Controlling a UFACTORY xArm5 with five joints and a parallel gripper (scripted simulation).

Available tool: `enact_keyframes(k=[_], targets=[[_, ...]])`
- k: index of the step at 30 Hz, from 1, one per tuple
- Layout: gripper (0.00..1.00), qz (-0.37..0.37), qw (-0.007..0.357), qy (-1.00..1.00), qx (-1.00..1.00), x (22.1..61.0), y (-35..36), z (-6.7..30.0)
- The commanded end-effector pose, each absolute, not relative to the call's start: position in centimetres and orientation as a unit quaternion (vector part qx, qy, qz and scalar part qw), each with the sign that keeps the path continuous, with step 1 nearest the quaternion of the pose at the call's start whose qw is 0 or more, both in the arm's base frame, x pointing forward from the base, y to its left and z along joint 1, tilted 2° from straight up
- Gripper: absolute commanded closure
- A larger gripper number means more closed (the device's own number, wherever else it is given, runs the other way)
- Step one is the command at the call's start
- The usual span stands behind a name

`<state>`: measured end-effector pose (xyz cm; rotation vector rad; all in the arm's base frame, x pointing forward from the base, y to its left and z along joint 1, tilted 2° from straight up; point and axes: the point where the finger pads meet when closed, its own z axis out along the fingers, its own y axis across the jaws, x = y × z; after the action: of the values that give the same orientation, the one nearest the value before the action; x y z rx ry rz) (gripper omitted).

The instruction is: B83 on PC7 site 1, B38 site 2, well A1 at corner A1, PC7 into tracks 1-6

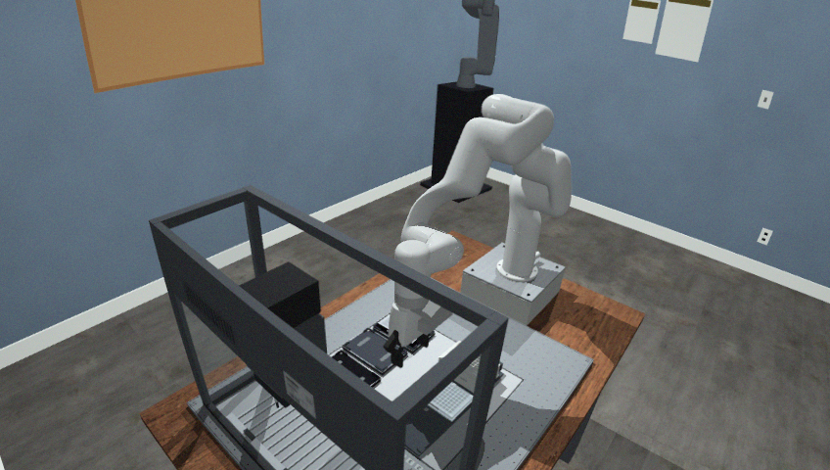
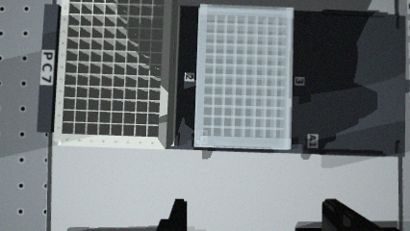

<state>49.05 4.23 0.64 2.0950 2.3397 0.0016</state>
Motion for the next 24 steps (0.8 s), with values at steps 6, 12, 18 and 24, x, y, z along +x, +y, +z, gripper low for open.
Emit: enact_keyframes(k=[6, 12, 18, 24], targets=[[0.0, -0.007, 0.012, 0.745, 0.667, 49.2, 4.2, -0.8], [0.0, -0.007, 0.012, 0.745, 0.667, 49.2, 4.2, -1.4], [0.0, -0.007, 0.012, 0.745, 0.667, 49.2, 4.2, -2.4], [0.0, -0.007, 0.012, 0.745, 0.667, 49.2, 4.1, -3.3]])
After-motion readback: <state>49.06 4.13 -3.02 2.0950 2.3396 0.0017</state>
